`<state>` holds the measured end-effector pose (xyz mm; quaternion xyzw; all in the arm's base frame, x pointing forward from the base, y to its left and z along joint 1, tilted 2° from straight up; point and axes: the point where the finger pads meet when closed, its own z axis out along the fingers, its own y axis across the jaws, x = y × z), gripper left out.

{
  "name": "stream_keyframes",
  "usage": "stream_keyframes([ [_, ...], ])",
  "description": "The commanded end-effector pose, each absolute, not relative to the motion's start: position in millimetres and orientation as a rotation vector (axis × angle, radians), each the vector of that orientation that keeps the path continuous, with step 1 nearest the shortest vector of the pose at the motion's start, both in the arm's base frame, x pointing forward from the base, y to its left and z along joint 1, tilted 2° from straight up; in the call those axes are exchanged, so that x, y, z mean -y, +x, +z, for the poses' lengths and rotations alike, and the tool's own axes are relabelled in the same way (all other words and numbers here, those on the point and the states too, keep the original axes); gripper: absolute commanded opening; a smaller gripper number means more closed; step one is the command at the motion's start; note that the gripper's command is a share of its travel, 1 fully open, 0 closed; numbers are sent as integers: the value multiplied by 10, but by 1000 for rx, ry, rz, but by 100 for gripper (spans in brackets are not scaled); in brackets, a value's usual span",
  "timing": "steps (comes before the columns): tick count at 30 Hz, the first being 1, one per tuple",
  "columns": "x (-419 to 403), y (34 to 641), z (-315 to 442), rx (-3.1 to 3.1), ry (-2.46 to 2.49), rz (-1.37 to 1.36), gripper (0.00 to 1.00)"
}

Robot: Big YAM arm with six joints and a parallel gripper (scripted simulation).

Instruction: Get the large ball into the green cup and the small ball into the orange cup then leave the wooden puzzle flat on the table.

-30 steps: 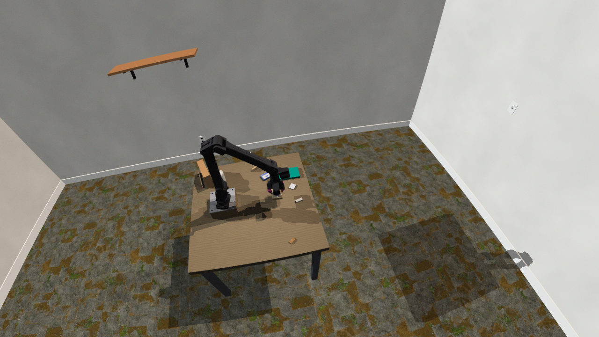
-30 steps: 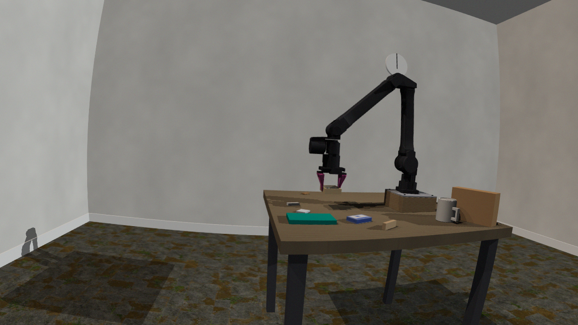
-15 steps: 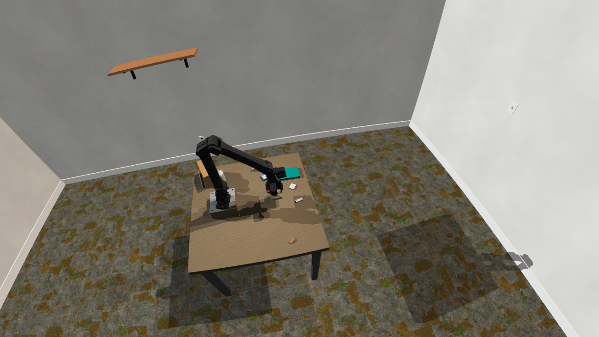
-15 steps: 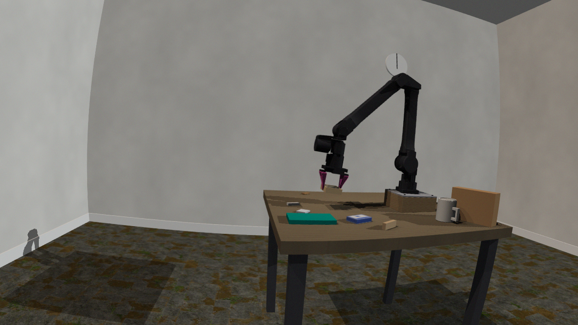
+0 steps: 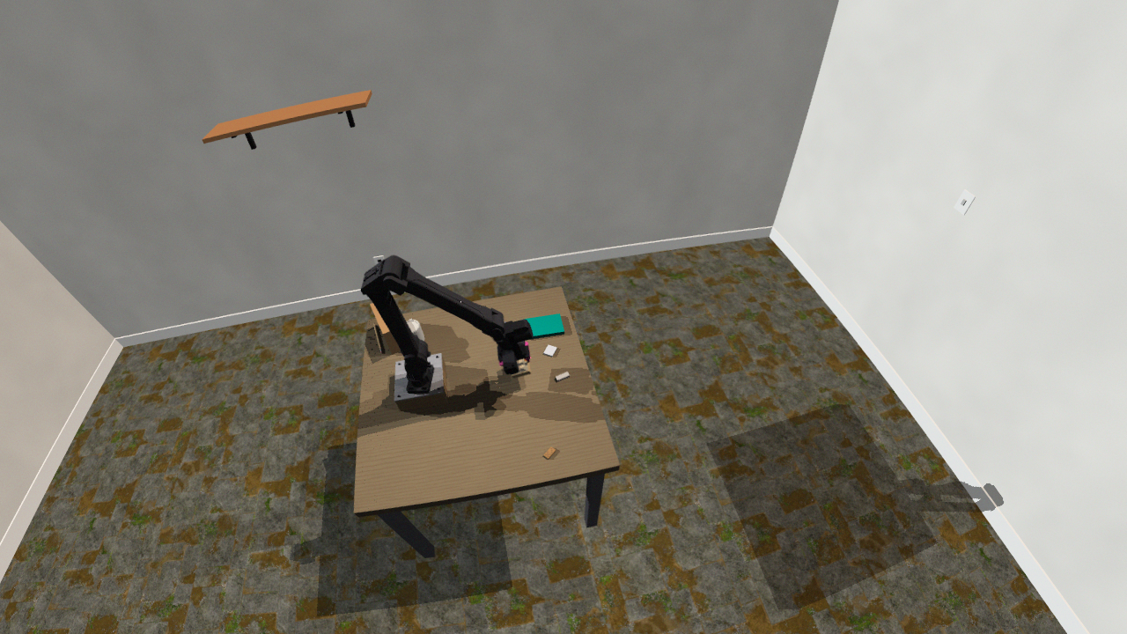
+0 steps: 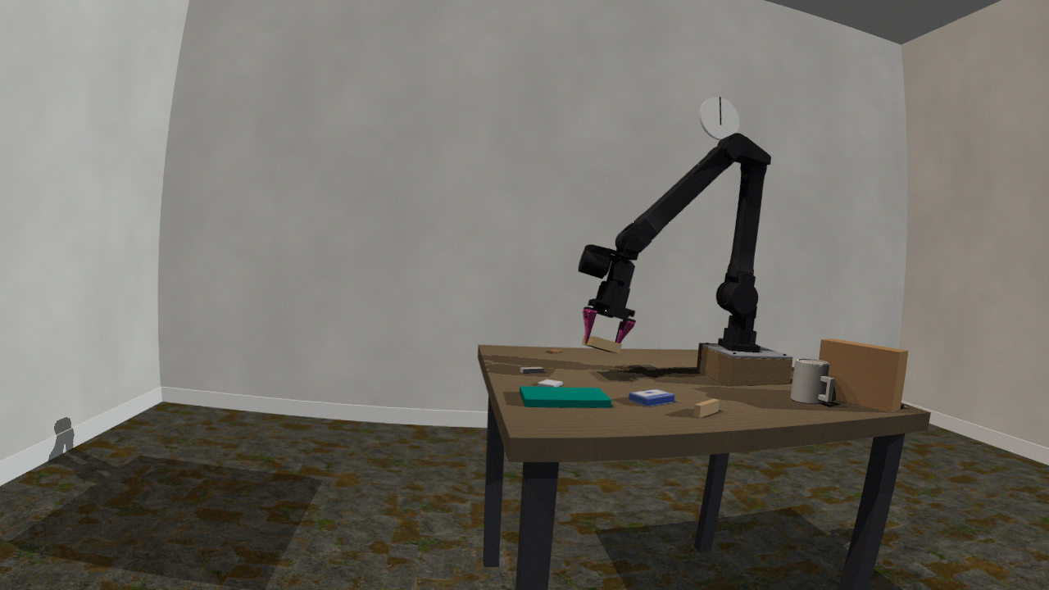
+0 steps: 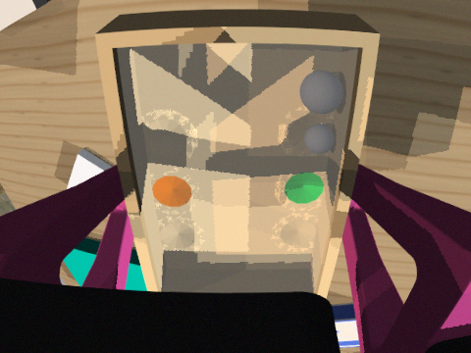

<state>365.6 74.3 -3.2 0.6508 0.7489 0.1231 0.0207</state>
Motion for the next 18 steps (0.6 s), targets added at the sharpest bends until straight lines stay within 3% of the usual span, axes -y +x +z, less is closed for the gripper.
stream_keyframes([
  [1, -686, 3740, 6, -2327, 1986, 451, 69],
  [11, -670, 3731, -38, -2368, 2025, 590, 69],
  [18, -775, 3899, 97, -2379, 2030, 418, 69],
])
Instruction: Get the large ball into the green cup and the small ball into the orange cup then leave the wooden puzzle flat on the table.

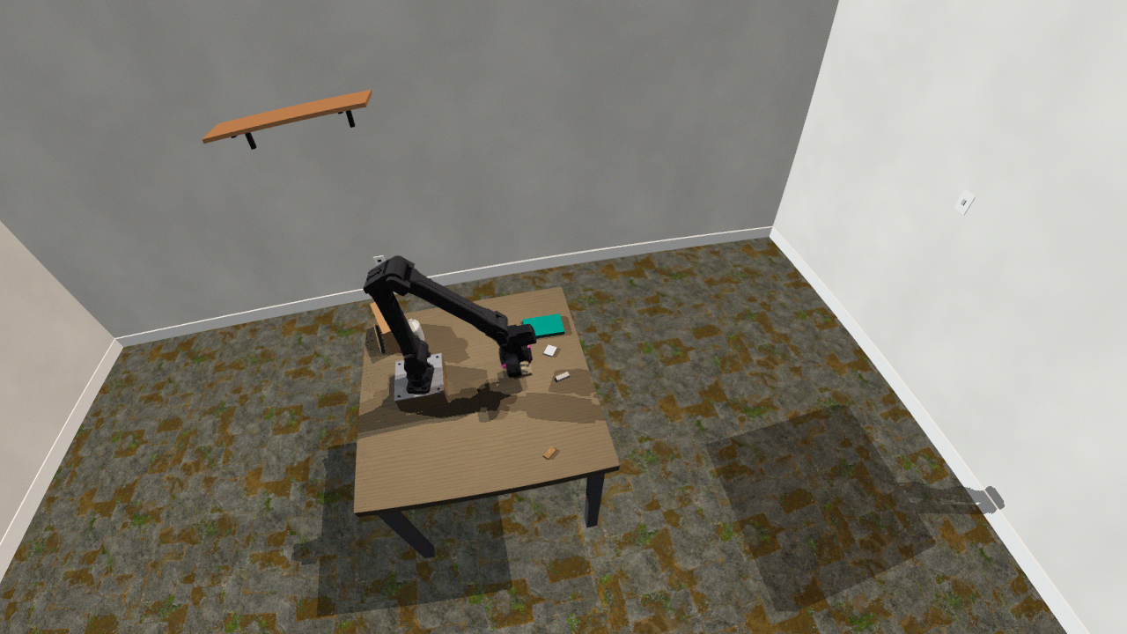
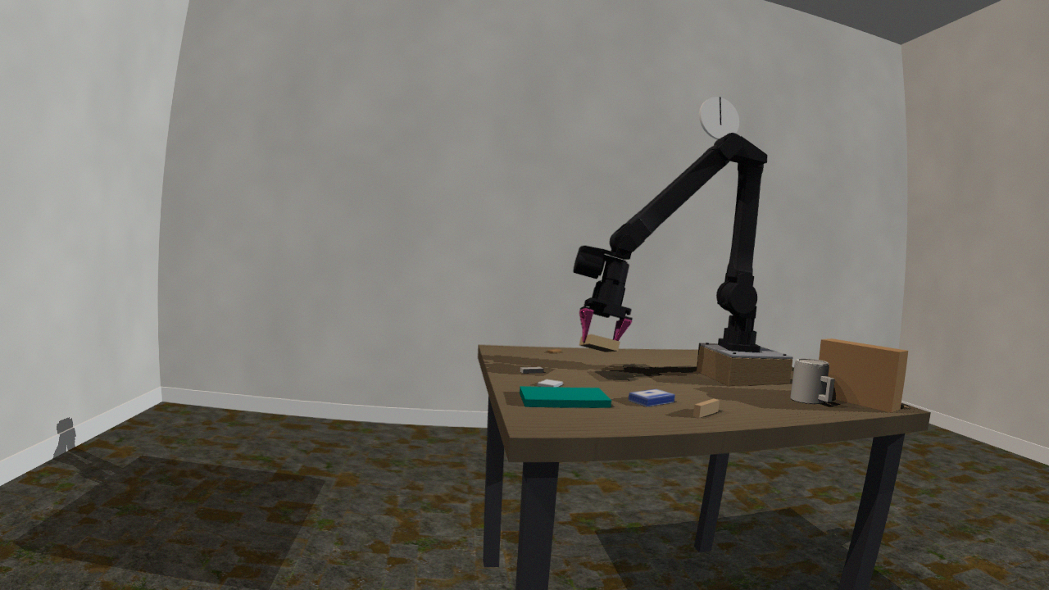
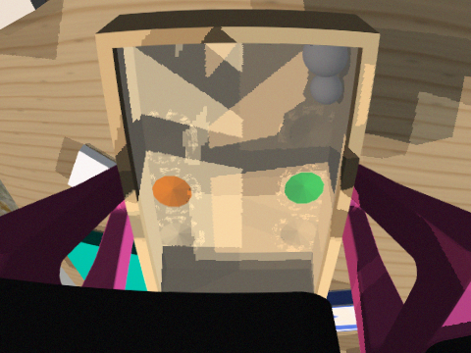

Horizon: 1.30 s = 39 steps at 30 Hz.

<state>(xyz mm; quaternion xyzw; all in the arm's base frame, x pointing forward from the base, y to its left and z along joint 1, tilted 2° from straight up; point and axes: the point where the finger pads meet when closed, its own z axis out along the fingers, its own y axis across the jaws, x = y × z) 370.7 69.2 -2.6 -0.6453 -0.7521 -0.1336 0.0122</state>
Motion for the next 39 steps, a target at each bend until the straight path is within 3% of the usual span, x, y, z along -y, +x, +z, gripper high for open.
stream_keyframes([
  [1, -775, 3899, 97, 2359, -2013, -414, 69],
  [19, -814, 3905, 88, 2385, -2037, -10, 69],
  [20, -685, 3680, -47, 2337, -2043, 48, 69],
  [25, -708, 3777, 61, 2362, -2046, -45, 69],
  [39, -792, 3765, 77, 2421, -2069, 13, 69],
])
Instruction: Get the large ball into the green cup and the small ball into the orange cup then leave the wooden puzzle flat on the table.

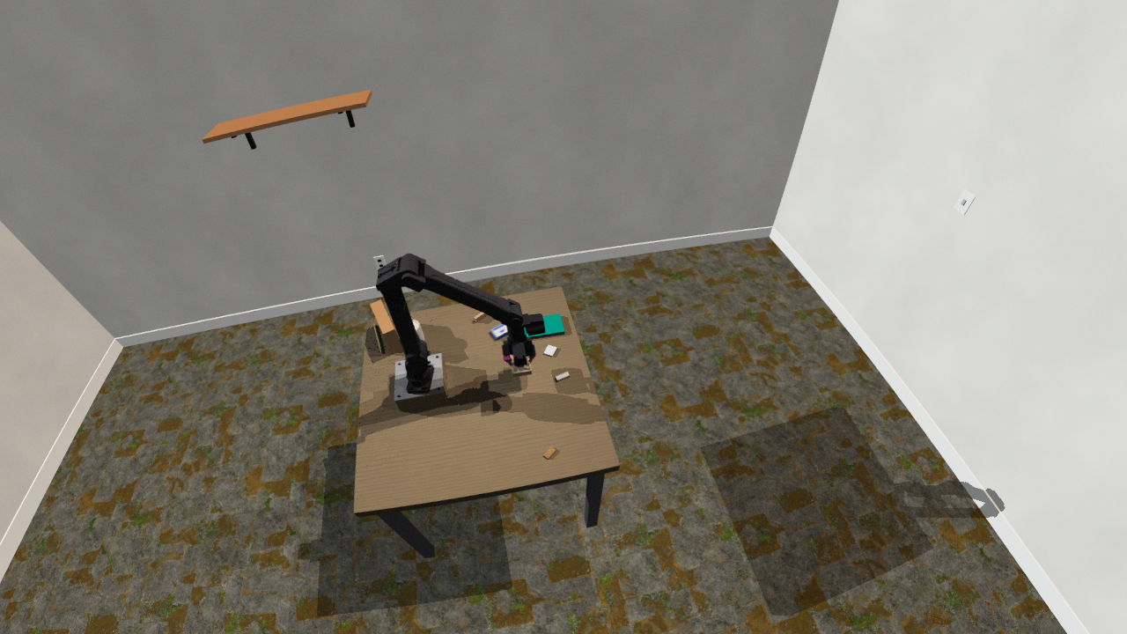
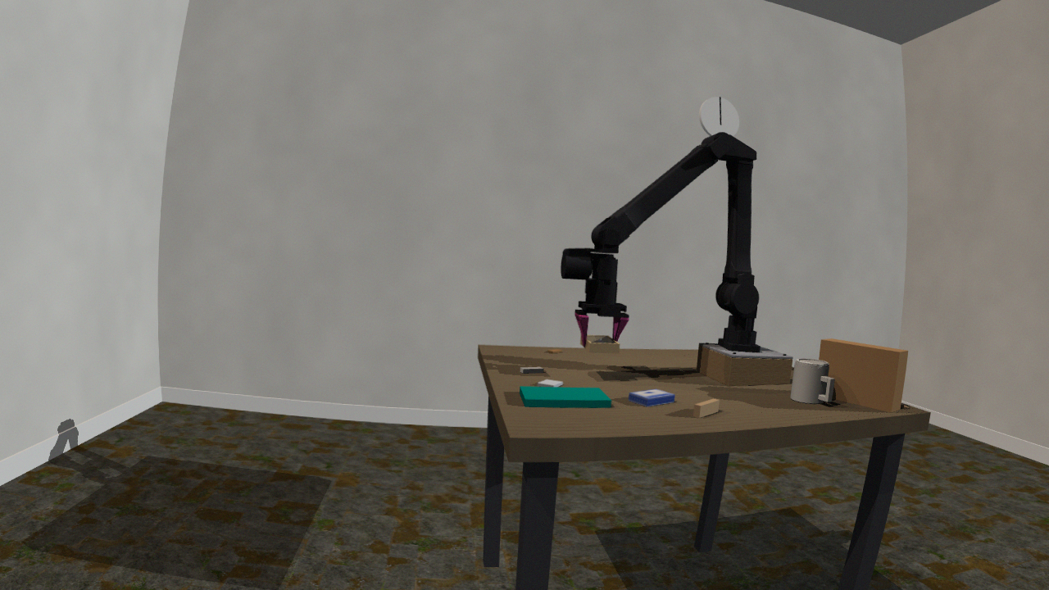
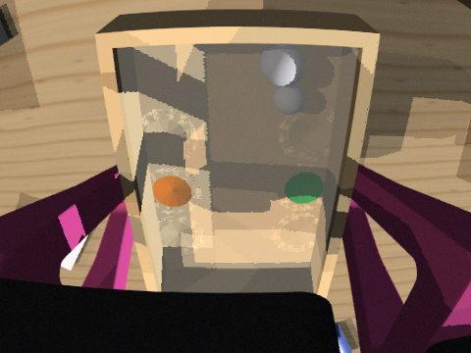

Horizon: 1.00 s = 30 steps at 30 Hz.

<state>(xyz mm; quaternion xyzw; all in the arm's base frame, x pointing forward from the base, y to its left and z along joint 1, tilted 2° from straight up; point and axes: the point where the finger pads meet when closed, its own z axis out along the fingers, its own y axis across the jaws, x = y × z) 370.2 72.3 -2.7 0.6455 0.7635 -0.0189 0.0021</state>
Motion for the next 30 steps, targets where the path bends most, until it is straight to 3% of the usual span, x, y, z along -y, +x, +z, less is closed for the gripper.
stream_keyframes([
  [1, -790, 3757, 52, -2360, 2016, -20, 69],
  [30, -712, 3777, 63, -2366, 2064, 18, 69],
])
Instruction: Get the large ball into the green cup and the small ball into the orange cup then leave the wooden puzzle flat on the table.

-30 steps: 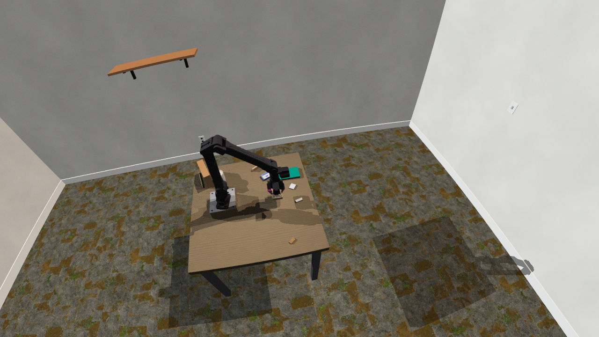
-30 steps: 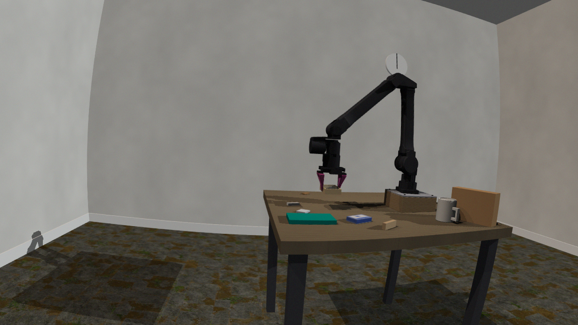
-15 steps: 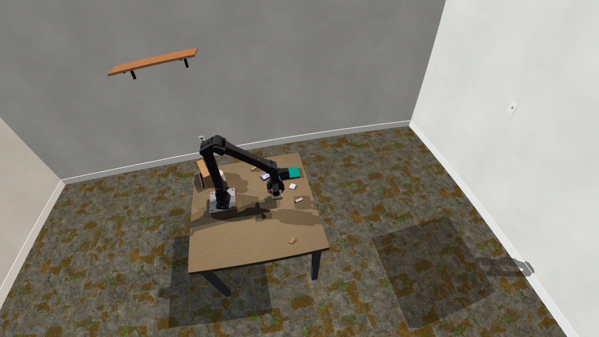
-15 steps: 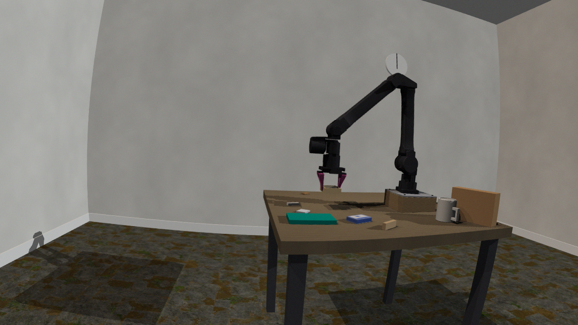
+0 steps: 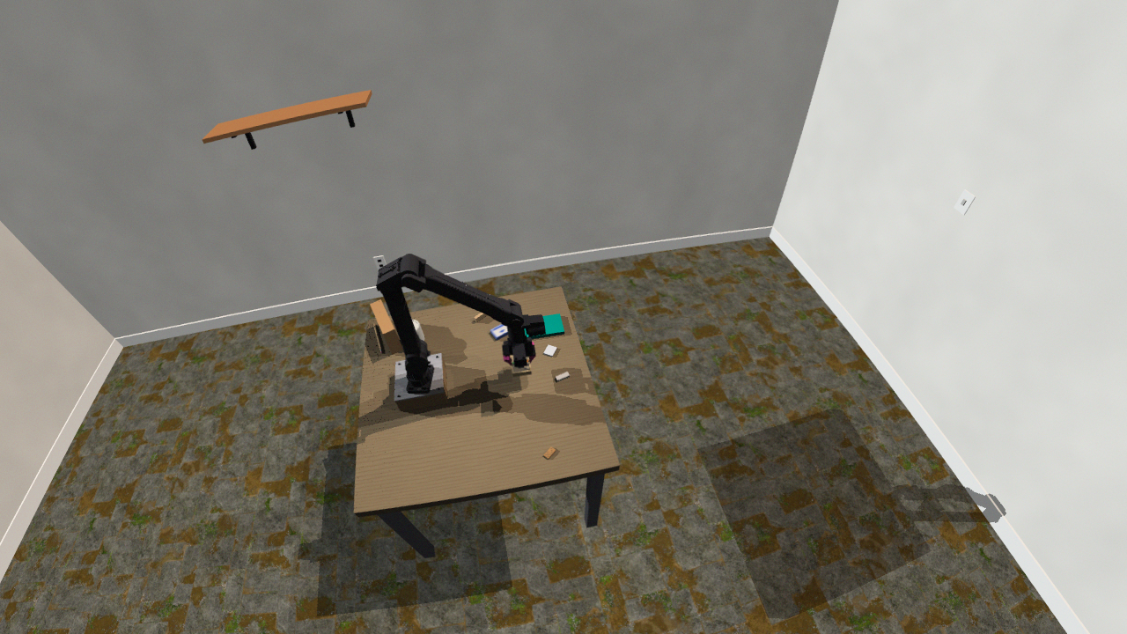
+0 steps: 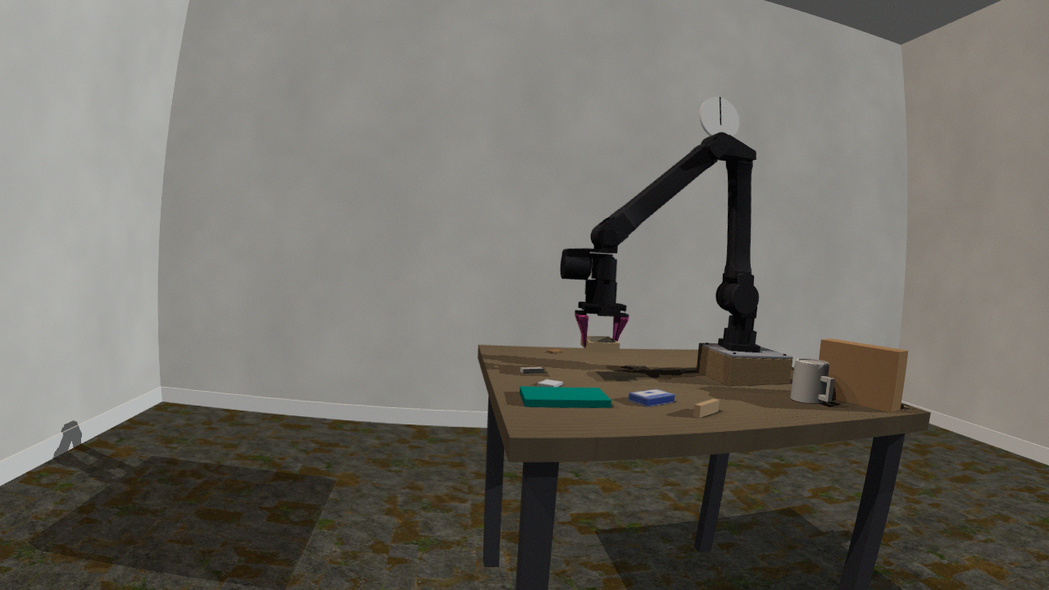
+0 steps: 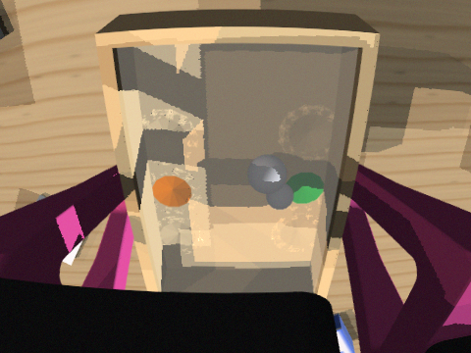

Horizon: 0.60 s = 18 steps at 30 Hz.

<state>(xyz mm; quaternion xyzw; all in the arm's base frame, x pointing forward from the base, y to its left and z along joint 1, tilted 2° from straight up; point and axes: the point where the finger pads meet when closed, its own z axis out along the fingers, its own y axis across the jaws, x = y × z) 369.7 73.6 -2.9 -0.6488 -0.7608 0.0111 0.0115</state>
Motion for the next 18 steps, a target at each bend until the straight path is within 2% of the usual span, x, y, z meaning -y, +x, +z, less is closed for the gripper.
stream_keyframes([
  [1, -712, 3777, 63, 2369, -2067, -18, 69],
  [12, -766, 3915, 86, 2370, -2054, 13, 69],
  [15, -705, 3713, -29, 2344, -2030, 57, 69],
  [18, -729, 3758, 19, 2372, -2046, 7, 69],
])
